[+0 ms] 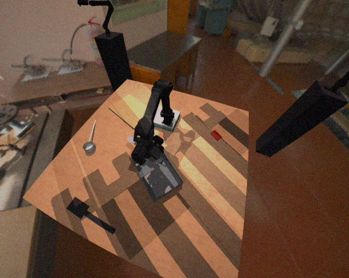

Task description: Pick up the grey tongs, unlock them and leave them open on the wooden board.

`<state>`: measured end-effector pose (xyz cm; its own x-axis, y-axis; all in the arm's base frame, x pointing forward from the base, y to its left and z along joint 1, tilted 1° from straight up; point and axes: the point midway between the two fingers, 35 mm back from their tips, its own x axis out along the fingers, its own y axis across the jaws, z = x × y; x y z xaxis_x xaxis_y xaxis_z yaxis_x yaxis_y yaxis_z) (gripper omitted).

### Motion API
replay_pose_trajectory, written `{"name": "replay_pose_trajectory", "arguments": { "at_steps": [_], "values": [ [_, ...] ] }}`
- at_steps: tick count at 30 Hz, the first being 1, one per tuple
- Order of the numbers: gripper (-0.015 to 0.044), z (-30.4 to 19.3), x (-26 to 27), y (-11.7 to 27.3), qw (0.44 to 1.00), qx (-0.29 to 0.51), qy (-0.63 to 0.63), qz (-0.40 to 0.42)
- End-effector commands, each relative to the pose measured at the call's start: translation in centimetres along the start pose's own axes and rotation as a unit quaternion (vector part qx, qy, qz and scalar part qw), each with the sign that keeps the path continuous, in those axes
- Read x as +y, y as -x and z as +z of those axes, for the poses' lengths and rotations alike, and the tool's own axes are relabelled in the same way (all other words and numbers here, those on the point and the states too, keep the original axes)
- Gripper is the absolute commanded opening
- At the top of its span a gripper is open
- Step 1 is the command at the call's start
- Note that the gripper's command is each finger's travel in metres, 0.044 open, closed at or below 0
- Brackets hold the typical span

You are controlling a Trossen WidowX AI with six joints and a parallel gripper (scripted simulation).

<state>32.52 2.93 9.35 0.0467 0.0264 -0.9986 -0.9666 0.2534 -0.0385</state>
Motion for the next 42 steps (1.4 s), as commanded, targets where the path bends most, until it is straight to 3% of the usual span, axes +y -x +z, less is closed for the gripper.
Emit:
{"name": "replay_pose_trajectory", "arguments": {
  "at_steps": [1,18,34,42],
  "values": [
    [-0.0150,-1.4,-0.7,0.1,0.995,0.002,-0.100,-0.002],
    [-0.0150,-5.7,-2.2,0.3,0.897,0.003,-0.441,-0.012],
    [-0.0150,-8.9,-2.5,1.0,0.731,-0.003,-0.682,-0.018],
    [-0.0150,-11.1,-2.8,1.9,0.607,-0.018,-0.795,-0.022]
  ]
}}
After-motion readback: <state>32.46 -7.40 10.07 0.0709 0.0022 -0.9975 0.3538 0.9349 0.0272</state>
